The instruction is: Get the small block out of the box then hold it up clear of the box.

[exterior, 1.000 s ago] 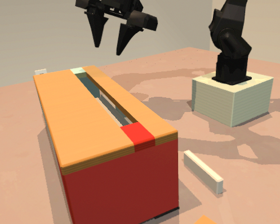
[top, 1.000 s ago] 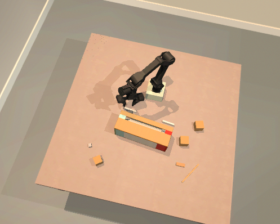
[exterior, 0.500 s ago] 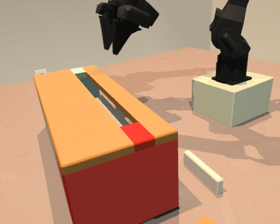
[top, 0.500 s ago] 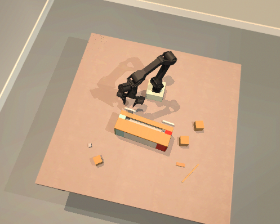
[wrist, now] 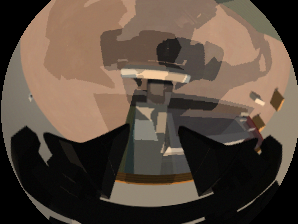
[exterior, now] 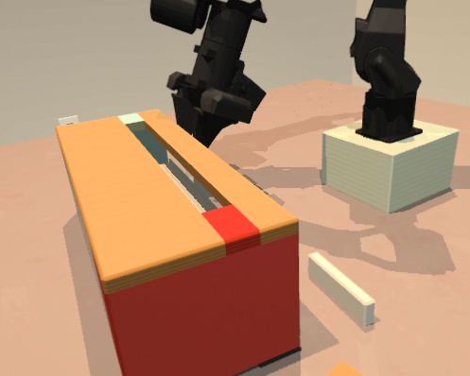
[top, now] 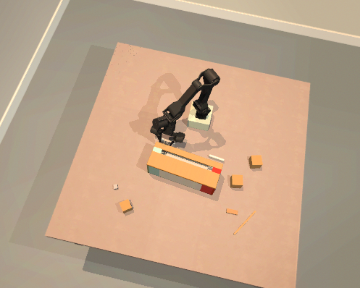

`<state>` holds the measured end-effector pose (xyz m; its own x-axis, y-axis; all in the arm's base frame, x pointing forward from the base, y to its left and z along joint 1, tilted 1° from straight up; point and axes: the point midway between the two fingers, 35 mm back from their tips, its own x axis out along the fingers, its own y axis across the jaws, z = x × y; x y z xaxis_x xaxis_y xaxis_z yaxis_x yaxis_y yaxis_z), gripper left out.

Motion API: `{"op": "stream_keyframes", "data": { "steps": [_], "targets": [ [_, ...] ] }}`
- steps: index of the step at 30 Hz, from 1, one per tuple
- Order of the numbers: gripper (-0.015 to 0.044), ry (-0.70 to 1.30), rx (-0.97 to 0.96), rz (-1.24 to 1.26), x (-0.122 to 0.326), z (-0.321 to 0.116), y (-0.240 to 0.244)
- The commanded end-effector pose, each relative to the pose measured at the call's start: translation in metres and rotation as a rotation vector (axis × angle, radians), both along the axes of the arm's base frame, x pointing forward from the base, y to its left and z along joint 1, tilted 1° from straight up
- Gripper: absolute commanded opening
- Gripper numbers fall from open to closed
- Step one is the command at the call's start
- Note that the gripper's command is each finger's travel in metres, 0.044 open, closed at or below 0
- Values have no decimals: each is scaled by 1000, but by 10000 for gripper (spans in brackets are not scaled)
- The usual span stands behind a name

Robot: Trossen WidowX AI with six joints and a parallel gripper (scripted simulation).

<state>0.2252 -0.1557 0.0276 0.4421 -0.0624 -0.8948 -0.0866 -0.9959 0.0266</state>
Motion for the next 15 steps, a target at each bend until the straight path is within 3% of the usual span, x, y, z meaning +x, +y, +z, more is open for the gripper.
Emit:
{"op": "stream_keyframes", "data": {
  "steps": [1,15],
  "targets": [
    [285,8,9,-6,-2,-9,1],
    [285,8,9,-6,-1,-32,1]
  ]
}}
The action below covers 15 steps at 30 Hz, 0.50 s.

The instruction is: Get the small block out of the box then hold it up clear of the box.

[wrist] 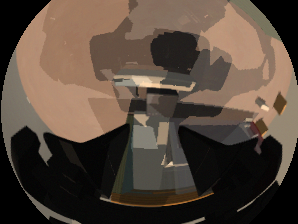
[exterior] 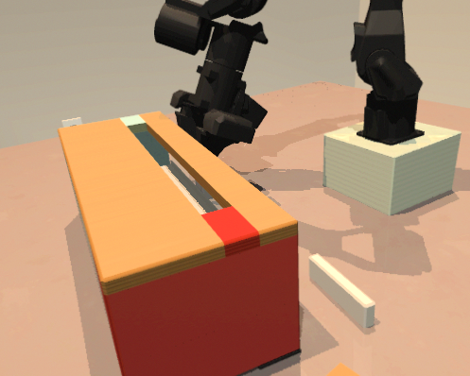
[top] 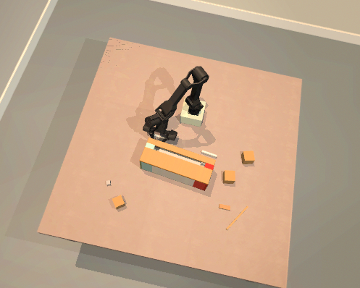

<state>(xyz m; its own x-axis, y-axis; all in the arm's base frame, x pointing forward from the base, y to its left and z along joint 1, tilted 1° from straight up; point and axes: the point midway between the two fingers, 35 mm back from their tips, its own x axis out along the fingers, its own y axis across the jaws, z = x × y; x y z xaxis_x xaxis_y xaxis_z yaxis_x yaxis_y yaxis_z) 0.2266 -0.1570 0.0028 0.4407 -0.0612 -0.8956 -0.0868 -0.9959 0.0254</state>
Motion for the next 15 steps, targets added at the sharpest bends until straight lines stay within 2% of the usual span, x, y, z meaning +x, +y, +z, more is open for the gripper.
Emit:
{"op": "stream_keyframes", "data": {
  "steps": [1,15],
  "targets": [
    [285,7,8,-6,-2,-9,2],
    [285,7,8,-6,-4,-31,3]
  ]
}}
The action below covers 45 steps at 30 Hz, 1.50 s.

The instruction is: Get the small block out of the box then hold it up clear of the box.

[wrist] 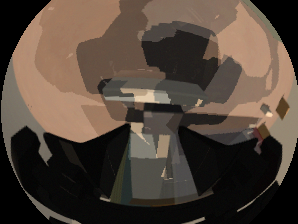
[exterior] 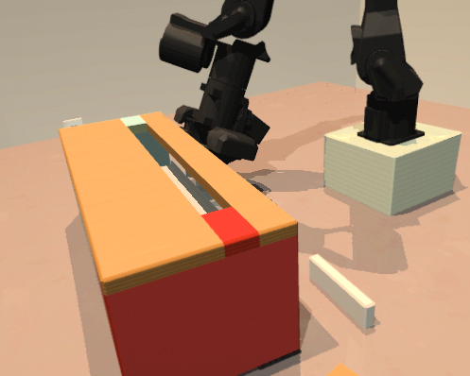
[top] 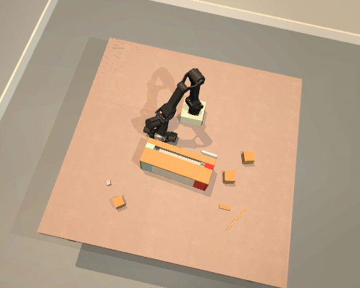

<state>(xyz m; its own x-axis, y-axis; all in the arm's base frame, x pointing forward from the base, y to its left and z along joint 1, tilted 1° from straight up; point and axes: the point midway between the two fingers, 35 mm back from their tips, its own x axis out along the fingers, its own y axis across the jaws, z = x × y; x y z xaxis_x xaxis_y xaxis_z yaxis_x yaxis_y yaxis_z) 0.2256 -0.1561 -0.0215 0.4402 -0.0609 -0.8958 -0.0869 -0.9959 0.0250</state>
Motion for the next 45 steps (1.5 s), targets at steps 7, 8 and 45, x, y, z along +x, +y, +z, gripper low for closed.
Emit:
{"op": "stream_keyframes", "data": {
  "steps": [7,8,45],
  "targets": [
    [259,7,8,-6,-4,-13,3],
    [233,7,8,-6,-4,-13,3],
    [0,-17,-4,-197,3,97,14]
  ]
}}
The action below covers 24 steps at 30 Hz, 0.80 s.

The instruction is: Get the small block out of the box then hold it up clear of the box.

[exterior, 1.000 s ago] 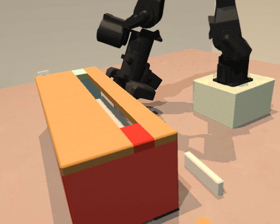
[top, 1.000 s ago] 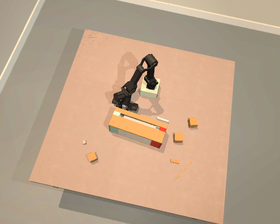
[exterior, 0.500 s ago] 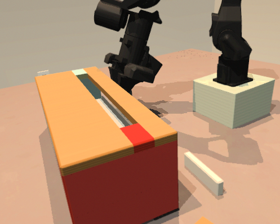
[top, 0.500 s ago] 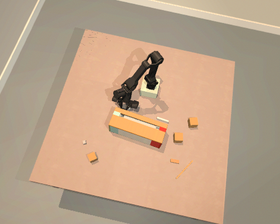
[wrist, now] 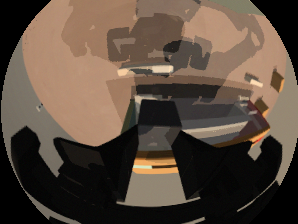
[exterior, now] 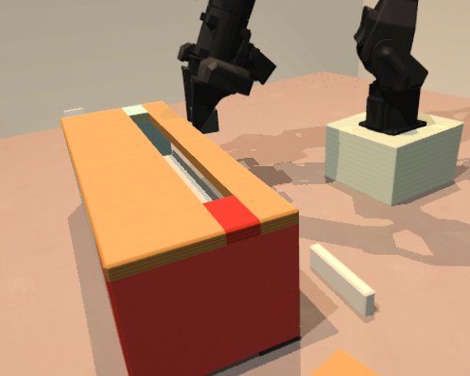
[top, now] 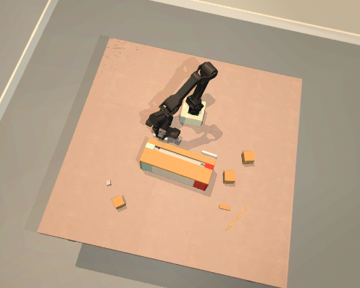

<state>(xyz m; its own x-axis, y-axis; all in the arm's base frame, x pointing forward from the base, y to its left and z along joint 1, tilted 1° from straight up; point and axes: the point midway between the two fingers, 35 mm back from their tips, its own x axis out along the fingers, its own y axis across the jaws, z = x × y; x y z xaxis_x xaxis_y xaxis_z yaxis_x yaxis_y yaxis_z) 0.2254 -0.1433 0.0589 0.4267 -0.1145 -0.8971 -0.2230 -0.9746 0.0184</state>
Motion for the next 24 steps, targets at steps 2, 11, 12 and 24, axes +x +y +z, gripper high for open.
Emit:
{"op": "stream_keyframes", "data": {
  "steps": [2,11,12,24],
  "targets": [
    [0,-27,-13,-101,3,27,4],
    [0,-87,-13,-276,-1,69,19],
    [0,-88,-13,-279,-1,70,19],
    [0,-88,-13,-279,-1,70,19]
  ]
}}
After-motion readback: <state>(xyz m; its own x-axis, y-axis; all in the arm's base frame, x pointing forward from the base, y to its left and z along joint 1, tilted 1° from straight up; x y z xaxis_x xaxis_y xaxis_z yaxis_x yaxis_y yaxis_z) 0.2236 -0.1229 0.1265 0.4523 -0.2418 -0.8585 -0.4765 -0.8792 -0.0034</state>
